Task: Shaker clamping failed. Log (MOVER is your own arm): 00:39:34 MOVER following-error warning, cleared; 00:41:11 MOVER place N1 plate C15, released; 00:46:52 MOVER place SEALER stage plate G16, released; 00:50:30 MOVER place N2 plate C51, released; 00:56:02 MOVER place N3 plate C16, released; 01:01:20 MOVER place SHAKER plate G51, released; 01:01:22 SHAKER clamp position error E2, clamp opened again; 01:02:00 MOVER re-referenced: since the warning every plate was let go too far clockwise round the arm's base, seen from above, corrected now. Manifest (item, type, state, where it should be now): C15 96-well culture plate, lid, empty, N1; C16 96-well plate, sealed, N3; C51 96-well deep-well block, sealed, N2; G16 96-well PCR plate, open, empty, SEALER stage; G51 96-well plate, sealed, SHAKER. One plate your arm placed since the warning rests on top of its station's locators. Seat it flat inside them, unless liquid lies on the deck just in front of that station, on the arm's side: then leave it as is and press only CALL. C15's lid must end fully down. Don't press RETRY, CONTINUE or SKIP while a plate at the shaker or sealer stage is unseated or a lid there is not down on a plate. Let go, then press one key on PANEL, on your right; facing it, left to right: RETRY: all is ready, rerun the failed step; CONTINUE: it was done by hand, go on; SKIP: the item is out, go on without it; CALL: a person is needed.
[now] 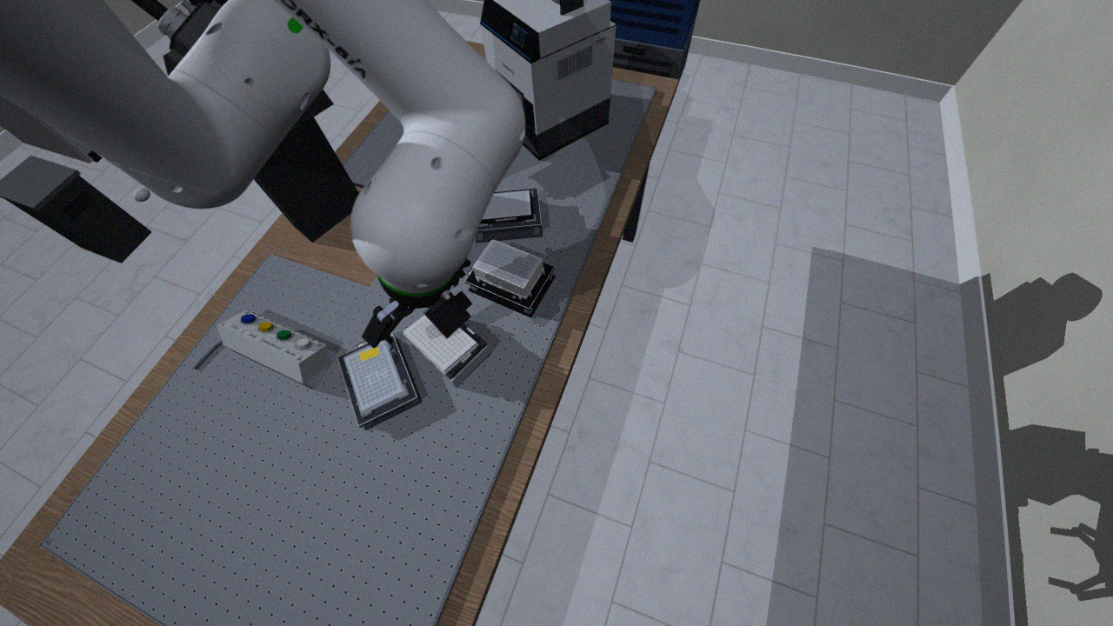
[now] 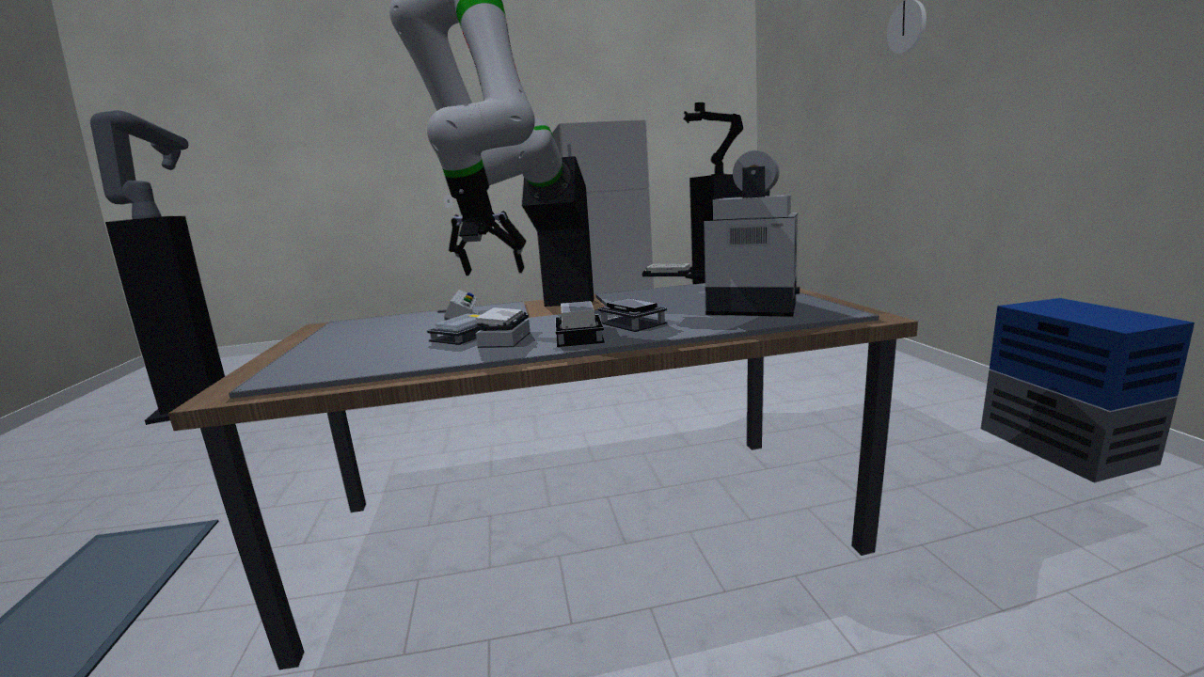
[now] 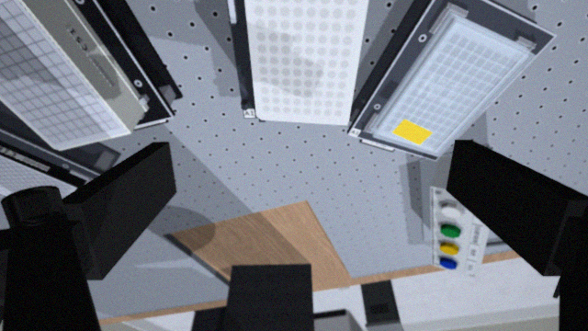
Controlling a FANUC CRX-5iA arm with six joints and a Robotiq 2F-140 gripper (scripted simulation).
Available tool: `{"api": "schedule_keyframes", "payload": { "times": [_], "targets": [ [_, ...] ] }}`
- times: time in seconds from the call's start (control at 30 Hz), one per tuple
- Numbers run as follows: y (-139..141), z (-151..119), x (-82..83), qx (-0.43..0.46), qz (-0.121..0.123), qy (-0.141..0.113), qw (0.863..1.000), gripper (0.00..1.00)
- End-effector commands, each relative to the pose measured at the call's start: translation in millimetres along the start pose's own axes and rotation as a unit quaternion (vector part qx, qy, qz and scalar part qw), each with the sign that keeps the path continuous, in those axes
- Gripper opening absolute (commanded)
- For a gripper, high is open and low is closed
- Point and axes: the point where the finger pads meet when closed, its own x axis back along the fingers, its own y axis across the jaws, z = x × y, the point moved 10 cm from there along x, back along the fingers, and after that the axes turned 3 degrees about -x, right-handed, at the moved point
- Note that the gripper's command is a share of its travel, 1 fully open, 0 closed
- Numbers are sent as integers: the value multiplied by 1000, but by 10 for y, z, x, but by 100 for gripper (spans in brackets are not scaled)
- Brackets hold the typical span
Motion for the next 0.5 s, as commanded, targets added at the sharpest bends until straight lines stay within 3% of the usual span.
{"api": "schedule_keyframes", "payload": {
  "times": [0.0,0.17,0.47],
  "targets": [
    [1,10,-10,0,0,1,1000,100],
    [-89,44,-89,-25,-43,3,999,100],
    [-101,94,-195,-27,-46,3,999,100]
  ]
}}
